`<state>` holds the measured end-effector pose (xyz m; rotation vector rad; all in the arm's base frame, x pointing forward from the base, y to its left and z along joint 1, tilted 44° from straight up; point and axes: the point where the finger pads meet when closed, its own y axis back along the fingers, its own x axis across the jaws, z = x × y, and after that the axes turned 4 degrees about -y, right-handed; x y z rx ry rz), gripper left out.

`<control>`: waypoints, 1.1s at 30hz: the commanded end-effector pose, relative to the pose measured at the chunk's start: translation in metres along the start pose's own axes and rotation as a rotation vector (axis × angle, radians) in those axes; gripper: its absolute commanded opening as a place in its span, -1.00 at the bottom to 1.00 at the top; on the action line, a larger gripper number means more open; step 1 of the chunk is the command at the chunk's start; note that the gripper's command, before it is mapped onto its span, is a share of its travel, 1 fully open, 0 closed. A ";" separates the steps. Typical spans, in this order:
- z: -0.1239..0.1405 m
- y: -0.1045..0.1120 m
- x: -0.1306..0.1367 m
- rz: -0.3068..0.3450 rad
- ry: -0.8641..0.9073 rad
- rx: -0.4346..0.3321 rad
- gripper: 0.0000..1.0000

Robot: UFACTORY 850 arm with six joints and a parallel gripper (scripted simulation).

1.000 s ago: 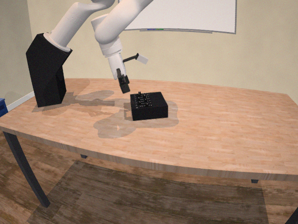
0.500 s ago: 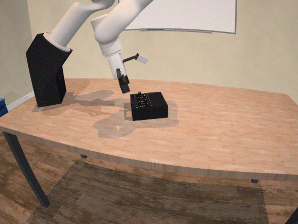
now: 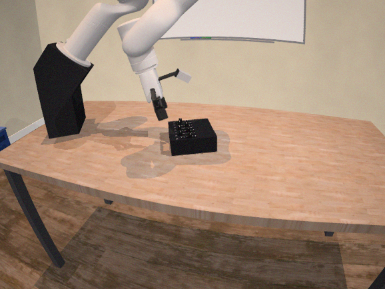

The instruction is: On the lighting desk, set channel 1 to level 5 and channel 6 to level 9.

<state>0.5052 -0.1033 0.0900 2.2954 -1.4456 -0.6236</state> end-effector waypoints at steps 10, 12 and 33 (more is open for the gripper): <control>0.000 0.000 0.000 0.001 0.000 0.001 1.00; 0.000 0.000 0.000 0.001 0.000 0.001 1.00; -0.096 0.041 -0.014 -0.071 0.710 -0.143 1.00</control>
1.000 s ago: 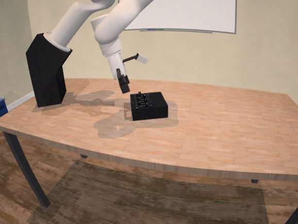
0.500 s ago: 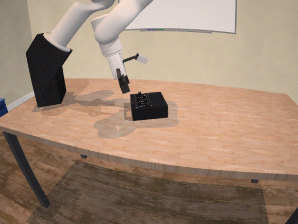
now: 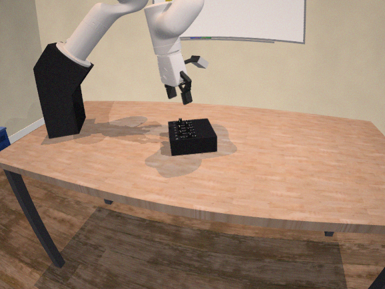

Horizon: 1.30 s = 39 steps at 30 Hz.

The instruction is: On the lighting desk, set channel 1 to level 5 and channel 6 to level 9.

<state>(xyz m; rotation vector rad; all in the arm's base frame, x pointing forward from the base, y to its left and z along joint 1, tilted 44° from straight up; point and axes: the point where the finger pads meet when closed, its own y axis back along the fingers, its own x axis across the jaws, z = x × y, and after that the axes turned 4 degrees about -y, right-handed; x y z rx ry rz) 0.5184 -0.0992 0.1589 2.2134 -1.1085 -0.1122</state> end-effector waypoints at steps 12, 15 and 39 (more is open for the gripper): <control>-0.033 0.025 0.014 -0.075 0.688 -0.169 1.00; -0.033 0.025 0.014 -0.075 0.686 -0.169 1.00; 0.008 -0.047 -0.067 0.031 -0.458 -0.182 -1.00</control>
